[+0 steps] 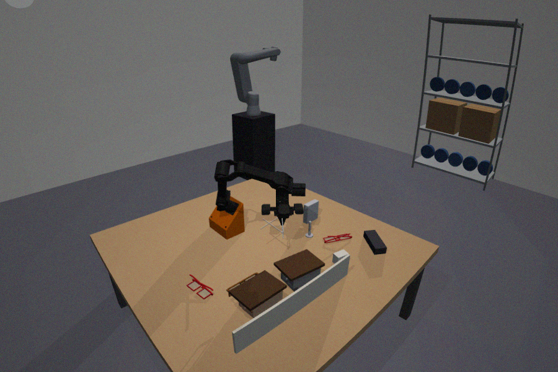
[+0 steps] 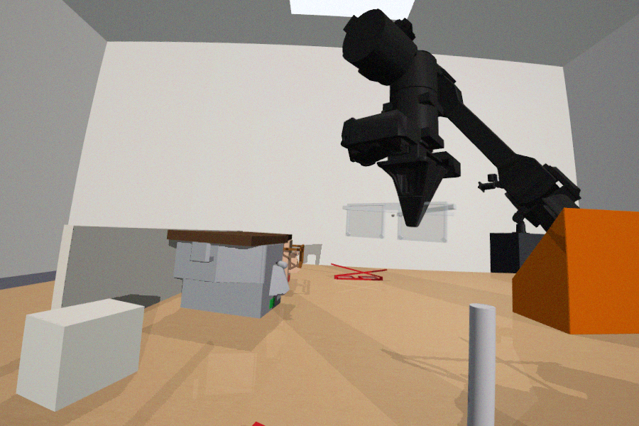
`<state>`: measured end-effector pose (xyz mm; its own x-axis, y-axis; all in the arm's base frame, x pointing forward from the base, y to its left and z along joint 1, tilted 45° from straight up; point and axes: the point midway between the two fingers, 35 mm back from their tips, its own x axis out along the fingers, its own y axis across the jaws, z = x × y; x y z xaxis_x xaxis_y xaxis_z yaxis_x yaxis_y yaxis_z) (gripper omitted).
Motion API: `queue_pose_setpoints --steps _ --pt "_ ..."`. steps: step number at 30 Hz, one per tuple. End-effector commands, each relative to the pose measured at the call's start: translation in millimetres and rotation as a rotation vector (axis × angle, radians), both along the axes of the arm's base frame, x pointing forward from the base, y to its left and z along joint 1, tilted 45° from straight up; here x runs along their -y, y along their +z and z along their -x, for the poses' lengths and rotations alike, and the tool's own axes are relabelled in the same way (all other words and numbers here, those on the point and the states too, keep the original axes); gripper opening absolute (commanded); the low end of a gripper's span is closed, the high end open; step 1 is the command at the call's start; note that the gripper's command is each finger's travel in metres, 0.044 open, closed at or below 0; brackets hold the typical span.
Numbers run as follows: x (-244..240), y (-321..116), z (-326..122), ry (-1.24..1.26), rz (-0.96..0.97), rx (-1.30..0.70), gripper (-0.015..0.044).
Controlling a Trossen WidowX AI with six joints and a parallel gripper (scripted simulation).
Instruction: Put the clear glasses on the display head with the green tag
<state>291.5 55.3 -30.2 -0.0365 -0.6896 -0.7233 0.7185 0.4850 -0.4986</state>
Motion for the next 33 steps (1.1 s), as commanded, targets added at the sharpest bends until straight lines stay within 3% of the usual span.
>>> queue_pose_setpoints --steps 1,33 --pt "-7.8 -8.3 -7.1 -0.063 0.004 0.045 0.0" --pt "-78.4 -73.9 -63.5 -0.631 0.03 0.589 0.0"
